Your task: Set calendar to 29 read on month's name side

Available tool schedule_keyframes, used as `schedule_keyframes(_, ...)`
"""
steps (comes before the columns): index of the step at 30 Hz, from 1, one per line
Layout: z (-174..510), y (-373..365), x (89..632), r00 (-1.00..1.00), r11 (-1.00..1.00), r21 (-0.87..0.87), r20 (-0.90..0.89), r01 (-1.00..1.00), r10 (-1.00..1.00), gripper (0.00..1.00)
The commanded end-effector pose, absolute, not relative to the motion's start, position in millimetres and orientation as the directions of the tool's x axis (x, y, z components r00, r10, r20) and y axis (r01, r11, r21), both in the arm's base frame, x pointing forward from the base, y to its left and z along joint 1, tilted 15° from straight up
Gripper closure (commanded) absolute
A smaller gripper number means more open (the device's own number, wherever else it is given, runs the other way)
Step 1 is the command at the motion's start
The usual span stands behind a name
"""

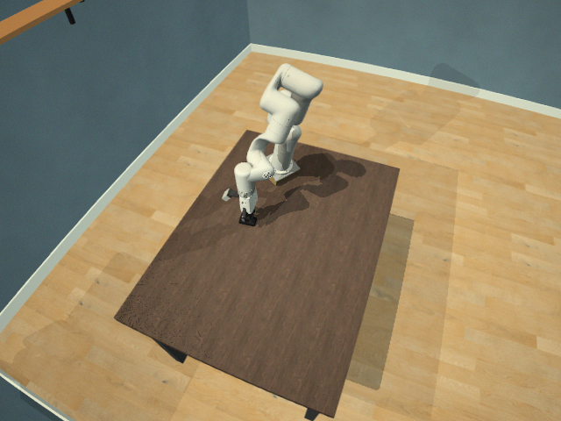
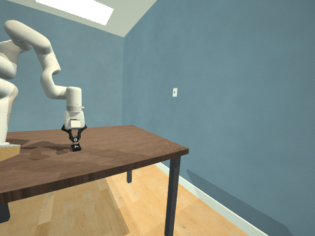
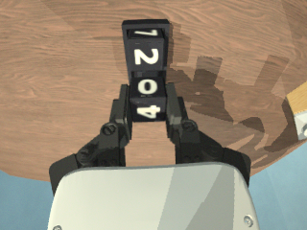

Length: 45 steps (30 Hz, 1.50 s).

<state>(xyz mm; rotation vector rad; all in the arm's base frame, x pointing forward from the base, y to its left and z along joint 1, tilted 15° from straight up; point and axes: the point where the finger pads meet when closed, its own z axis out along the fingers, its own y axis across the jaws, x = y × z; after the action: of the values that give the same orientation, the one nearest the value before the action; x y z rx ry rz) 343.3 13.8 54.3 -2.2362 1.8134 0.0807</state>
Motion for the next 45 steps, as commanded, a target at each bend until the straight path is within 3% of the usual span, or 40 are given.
schedule_keyframes(1, 53, 14, 345, 0.219, -0.186, -0.169, -0.204, -0.968, -0.954, 0.73)
schedule_keyframes(45, 35, 18, 347, 0.219, -0.186, -0.169, -0.204, -0.968, -0.954, 0.73)
